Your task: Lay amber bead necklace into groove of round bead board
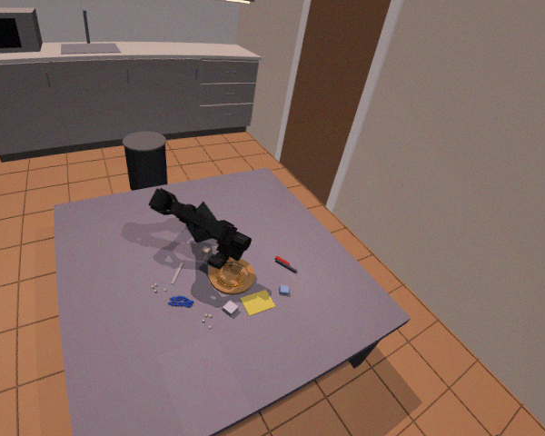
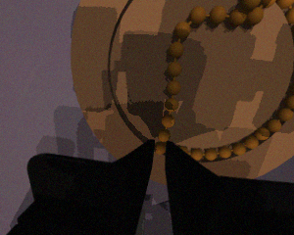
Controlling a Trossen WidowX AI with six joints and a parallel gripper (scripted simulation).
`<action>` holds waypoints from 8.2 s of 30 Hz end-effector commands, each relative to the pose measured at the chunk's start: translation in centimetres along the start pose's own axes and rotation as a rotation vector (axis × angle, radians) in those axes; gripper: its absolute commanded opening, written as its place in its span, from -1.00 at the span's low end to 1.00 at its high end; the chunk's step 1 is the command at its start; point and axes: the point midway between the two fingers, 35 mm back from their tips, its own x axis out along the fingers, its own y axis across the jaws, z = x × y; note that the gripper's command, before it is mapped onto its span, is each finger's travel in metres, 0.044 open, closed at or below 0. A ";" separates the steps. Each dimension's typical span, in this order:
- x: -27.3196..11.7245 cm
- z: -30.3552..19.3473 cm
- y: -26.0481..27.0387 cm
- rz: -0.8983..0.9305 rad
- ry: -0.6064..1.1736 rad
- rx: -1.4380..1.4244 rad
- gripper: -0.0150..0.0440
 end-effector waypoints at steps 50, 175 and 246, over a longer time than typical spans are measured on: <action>-3.7 1.1 0.0 0.001 0.003 0.157 0.02; -0.4 0.5 1.0 0.000 0.003 0.156 1.00; 0.1 1.8 0.8 0.003 0.000 0.341 -0.44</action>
